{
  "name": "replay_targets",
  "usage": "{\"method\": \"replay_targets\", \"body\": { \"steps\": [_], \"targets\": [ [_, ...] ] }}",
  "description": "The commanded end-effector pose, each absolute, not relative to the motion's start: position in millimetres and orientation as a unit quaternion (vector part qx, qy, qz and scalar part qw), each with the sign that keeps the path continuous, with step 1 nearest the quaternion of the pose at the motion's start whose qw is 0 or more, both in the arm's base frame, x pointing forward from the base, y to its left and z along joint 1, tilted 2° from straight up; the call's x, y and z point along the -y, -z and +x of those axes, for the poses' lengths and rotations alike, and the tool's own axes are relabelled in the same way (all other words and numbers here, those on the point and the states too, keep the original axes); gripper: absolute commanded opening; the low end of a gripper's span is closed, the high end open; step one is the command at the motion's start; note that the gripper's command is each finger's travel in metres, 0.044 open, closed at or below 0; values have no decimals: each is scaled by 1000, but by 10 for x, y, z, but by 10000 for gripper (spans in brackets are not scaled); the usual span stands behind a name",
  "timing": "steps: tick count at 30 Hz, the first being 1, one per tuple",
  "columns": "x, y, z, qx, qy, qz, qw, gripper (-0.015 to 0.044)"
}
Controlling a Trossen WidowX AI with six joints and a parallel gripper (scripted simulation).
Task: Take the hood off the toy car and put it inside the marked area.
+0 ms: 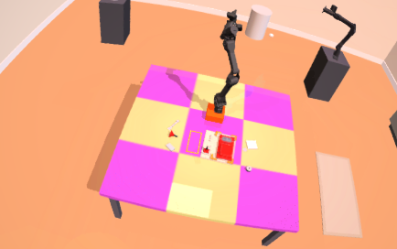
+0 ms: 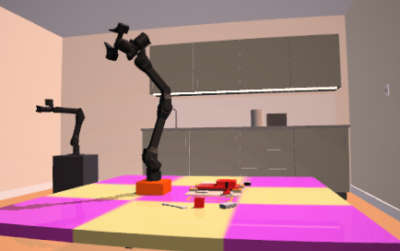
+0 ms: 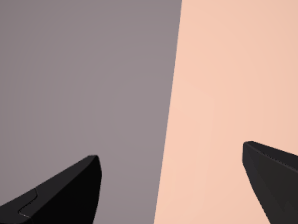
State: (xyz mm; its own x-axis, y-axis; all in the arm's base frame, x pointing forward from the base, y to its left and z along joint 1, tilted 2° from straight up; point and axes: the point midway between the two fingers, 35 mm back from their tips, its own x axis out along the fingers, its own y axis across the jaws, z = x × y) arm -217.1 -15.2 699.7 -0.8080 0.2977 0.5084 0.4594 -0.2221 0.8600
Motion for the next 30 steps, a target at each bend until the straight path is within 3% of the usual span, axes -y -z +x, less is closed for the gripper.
{"method": "replay_targets", "body": {
  "steps": [1,2,16,30],
  "targets": [
    [577,-6853,-2392,607,749,-249,89,420],
    [674,-6820,-2420,603,756,-235,97,440],
    [1922,-6388,-2417,529,820,-87,202,440],
    [3233,-5749,-1755,410,838,69,354,440]
  ]
}}
